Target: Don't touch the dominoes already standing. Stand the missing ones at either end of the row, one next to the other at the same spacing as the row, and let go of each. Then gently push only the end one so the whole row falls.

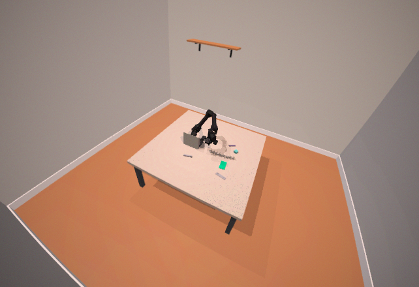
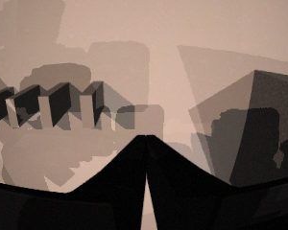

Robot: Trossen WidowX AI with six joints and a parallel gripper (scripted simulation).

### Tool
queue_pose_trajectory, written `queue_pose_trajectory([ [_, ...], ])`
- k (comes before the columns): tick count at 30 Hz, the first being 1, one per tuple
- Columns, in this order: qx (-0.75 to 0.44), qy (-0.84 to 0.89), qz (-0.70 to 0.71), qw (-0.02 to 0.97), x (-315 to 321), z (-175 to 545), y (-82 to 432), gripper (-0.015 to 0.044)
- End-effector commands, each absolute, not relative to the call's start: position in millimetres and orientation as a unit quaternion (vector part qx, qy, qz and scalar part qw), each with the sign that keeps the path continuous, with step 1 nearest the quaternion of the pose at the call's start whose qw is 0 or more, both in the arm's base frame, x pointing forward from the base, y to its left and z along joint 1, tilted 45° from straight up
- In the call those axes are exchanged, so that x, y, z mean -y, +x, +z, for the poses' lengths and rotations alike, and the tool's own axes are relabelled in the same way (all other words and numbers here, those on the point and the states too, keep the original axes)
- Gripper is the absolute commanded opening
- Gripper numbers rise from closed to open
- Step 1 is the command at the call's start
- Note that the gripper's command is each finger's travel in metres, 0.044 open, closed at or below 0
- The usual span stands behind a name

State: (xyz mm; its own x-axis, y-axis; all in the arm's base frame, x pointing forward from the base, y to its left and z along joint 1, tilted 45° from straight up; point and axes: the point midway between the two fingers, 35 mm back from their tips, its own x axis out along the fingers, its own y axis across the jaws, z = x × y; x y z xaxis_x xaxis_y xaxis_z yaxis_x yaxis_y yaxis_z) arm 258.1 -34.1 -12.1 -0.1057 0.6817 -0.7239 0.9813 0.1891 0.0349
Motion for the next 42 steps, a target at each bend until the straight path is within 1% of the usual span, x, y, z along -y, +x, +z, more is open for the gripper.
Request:
queue_pose_trajectory([
  [1,-0.703,0.594,-0.238,0.312,33,-12,259,0.0000],
  [25,-0.703,0.594,-0.238,0.312,33,-12,259,0.0000],
  [27,-0.702,0.594,-0.239,0.312,27,-20,259,0.0000],
  [32,-0.703,0.594,-0.237,0.311,-19,-69,251,0.0000],
  [42,-0.703,0.594,-0.237,0.311,-22,-70,258,0.0000],
])
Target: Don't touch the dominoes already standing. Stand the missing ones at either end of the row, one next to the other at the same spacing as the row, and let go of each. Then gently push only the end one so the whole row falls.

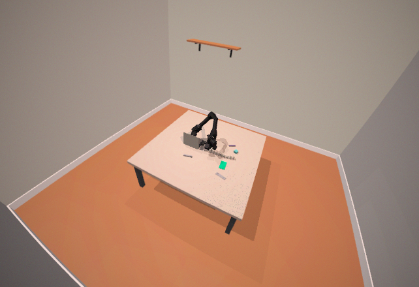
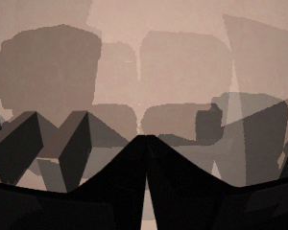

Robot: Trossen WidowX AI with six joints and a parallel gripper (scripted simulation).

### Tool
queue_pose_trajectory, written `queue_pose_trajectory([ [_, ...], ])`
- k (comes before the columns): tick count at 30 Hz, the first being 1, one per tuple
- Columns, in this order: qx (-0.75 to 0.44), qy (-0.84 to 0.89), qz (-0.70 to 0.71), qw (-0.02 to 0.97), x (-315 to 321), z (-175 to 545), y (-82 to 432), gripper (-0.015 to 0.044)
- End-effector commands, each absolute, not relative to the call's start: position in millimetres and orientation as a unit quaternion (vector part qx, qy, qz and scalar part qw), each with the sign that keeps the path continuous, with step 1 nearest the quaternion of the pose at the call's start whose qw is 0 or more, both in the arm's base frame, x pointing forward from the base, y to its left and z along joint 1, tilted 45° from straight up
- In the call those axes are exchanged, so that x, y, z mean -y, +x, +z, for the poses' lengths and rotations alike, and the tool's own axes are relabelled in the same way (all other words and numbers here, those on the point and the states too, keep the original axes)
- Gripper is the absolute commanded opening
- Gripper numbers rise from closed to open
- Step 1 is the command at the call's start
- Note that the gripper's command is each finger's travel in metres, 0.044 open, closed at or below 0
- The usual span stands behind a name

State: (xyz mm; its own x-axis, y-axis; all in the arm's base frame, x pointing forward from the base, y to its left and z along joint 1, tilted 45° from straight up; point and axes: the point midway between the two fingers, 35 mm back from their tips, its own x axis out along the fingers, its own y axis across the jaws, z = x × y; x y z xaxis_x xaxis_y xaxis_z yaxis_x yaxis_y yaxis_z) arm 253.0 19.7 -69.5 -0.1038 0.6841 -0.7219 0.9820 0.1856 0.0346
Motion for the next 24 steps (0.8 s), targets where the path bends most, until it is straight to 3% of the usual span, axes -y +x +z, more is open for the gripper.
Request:
queue_pose_trajectory([
  [1,-0.703,0.594,-0.237,0.312,-22,-70,260,0.0000],
  [20,-0.702,0.594,-0.236,0.312,-29,-68,290,0.0000],
  [24,-0.685,0.590,-0.257,0.341,2,-64,296,0.0000],
])
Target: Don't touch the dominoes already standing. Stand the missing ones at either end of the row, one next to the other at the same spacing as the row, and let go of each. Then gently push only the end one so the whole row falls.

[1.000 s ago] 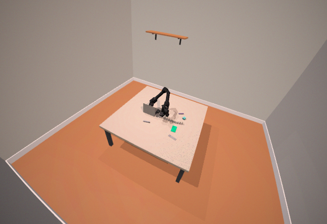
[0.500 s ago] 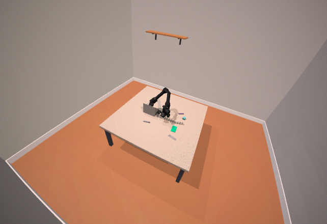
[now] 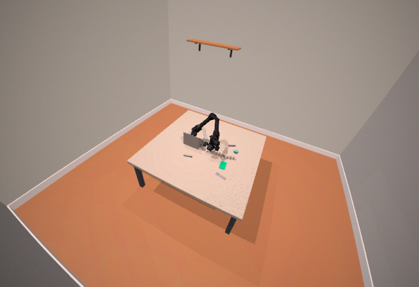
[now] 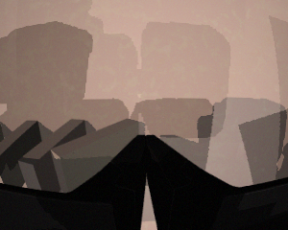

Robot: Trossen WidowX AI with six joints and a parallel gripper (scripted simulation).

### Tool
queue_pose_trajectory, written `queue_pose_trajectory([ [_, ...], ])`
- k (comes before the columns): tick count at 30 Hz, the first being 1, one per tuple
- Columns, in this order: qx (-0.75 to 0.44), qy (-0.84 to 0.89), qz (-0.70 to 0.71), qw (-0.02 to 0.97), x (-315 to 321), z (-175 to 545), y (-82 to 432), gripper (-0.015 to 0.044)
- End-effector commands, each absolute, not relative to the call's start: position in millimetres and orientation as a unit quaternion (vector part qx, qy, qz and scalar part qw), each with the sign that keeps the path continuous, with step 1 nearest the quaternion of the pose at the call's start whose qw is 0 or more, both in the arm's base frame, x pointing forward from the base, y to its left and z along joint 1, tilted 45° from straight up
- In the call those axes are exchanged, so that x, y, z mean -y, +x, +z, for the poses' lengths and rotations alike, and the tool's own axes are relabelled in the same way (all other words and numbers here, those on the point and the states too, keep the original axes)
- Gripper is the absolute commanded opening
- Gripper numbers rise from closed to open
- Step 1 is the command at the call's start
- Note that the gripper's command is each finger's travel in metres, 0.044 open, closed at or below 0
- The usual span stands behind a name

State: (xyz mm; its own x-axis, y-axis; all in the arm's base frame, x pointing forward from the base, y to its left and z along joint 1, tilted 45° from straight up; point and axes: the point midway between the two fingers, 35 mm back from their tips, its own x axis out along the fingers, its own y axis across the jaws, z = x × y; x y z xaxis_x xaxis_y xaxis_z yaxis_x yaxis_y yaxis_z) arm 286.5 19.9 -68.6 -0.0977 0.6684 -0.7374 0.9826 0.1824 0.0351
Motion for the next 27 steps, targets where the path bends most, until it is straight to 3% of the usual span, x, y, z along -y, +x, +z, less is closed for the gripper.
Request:
queue_pose_trajectory([
  [1,-0.689,0.591,-0.253,0.336,3,-57,300,0.0000],
  [6,-0.702,0.594,-0.237,0.314,8,-24,314,0.0000],
  [27,-0.702,0.594,-0.237,0.313,8,-23,314,0.0000],
])
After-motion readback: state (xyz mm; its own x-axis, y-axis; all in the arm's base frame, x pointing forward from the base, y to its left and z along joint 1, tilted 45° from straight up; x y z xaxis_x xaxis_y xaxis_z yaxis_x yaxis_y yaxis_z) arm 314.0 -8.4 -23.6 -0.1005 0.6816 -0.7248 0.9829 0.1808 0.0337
